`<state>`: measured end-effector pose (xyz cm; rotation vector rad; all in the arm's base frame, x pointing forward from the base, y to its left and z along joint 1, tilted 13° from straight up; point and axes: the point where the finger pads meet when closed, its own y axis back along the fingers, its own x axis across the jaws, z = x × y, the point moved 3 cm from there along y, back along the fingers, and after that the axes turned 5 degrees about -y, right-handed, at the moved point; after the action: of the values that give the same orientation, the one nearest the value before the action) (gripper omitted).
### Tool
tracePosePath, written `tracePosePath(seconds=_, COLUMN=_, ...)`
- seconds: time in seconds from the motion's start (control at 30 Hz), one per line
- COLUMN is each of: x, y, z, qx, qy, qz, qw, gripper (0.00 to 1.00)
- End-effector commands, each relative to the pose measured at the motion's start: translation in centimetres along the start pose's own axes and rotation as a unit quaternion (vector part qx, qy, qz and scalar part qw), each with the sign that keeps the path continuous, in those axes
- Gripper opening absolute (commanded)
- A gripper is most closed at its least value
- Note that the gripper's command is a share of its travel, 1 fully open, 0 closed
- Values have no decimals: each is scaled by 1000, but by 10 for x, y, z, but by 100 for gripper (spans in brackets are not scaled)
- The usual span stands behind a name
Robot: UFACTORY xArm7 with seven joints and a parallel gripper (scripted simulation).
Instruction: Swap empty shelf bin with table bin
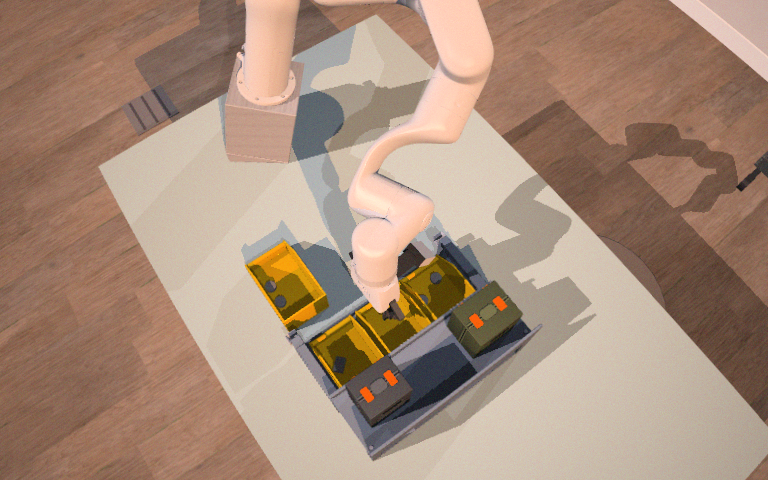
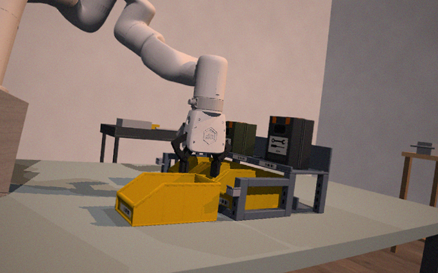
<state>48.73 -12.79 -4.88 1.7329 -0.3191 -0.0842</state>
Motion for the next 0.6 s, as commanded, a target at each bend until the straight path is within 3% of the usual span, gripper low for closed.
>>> tracePosePath(seconds=0.0, x=1, y=0, z=1, qx=0, qy=0, qz=2, qw=1000, gripper=95)
tracePosePath(seconds=0.57, x=1, y=-10, z=1, qx=0, qy=0, qz=2, qw=1000, gripper=95)
